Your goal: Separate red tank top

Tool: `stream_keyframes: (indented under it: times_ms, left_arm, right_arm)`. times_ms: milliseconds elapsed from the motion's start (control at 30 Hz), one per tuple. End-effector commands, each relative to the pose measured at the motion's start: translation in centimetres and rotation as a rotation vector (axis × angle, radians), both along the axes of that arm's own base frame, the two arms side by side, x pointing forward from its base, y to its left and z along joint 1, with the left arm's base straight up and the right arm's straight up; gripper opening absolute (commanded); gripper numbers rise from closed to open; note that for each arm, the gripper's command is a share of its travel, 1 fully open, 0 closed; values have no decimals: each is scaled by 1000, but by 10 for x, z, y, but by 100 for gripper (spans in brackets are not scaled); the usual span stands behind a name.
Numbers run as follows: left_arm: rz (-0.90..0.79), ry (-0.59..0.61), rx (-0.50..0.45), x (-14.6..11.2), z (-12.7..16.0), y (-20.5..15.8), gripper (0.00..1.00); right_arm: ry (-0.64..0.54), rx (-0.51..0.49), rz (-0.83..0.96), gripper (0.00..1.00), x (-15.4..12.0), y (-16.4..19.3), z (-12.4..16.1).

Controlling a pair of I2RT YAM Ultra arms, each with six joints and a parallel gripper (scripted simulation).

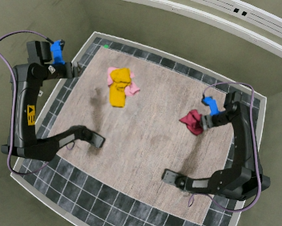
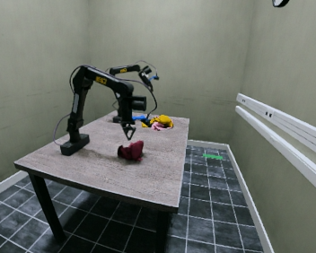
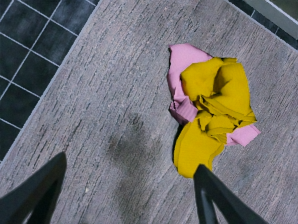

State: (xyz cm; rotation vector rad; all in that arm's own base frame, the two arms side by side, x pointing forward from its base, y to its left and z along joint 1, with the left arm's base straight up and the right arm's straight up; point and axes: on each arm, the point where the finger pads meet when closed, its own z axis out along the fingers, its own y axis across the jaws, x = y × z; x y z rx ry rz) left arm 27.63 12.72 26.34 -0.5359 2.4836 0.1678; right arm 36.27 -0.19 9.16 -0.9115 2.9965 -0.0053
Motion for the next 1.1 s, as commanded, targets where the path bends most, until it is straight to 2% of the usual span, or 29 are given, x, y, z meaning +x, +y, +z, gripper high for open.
stream_keyframes:
  times_ms: [0,233,500,533,967,1000,1067]
  left_arm:
    - [-9,-49,26,3,18,1,92]
    - [-9,-49,26,3,18,1,92]
    - [-9,-49,26,3,18,1,92]
    - [-9,-49,26,3,18,1,92]
    - [-9,-49,26,3,18,1,92]
    - [-43,-81,30,12,11,-6,92]
    - [-43,-81,30,12,11,-6,92]
  right_arm:
    - [-45,5,-5,92,9,-3,17]
    - [-41,6,3,92,16,0,5]
    - [-47,7,8,92,16,3,6]
    - [-65,7,8,92,16,3,12]
    - [-46,9,7,92,15,3,5]
    - [-31,10,4,92,12,2,1]
    - [-31,10,4,92,12,2,1]
